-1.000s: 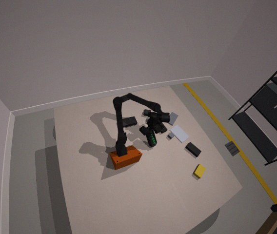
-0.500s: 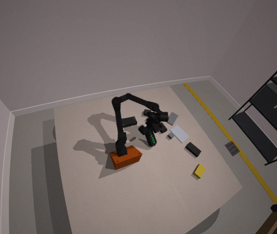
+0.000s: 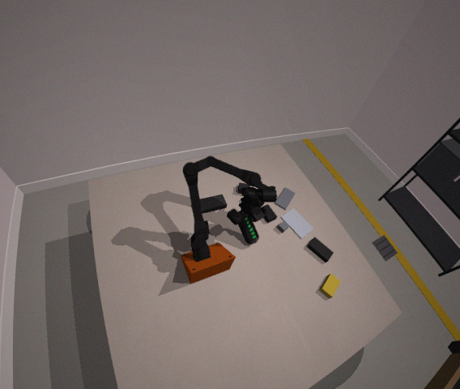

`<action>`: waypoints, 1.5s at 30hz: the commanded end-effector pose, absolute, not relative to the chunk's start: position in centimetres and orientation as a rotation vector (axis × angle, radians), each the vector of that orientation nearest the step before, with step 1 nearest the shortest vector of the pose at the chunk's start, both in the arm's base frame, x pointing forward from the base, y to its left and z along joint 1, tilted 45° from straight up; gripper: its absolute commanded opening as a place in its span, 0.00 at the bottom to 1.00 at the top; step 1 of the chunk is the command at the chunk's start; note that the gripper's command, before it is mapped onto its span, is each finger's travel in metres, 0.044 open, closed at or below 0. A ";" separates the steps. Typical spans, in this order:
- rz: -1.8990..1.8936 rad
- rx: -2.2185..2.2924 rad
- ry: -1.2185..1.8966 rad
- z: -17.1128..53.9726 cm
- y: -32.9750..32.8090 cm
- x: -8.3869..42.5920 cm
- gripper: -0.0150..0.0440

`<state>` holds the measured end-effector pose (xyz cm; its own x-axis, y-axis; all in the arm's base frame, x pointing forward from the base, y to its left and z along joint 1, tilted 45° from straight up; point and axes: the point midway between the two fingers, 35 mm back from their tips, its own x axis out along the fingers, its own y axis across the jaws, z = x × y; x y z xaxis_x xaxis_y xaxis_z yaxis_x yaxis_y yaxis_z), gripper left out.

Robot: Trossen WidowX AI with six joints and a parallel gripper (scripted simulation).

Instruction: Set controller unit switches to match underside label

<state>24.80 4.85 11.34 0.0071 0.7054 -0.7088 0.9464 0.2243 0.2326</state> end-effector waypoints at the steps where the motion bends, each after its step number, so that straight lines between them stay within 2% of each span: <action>1: -0.429 1.533 1.763 10.7 5.1 24.6 0.83; 45: -0.427 1.534 1.764 10.2 8.4 23.9 0.83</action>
<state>24.13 8.36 10.70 0.0013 0.7102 -0.7040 0.9450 0.2294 0.2331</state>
